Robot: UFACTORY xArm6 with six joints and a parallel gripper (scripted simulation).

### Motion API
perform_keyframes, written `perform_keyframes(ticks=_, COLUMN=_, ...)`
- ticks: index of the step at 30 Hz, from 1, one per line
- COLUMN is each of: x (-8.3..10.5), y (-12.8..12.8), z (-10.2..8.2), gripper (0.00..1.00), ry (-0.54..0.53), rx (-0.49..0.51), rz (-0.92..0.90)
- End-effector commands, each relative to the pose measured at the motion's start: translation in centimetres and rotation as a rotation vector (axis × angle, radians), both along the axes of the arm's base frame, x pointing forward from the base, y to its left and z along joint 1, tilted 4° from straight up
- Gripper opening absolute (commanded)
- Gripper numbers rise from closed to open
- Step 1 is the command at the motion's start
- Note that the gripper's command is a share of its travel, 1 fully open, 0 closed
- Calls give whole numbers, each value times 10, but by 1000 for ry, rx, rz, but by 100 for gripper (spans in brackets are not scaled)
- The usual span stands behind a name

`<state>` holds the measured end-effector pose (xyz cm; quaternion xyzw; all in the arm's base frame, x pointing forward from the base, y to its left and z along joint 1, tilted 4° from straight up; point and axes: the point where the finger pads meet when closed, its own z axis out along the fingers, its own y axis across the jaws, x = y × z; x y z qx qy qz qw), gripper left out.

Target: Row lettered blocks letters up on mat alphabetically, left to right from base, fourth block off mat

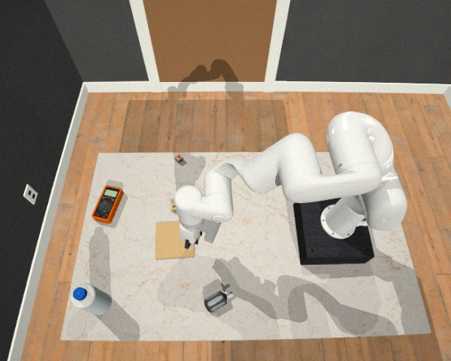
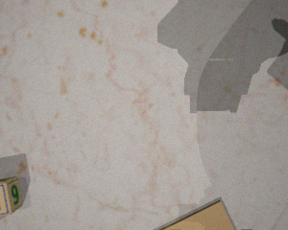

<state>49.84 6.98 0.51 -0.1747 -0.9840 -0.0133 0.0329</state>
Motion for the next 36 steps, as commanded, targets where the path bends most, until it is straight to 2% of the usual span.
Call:
perform_keyframes(ticks=1, x=13, y=1, z=1, gripper=23, ry=5, rx=-19, rz=-138)
perform_keyframes(ticks=36, x=62, y=7, z=-4, gripper=23, ry=25, rx=-60, rz=-817)
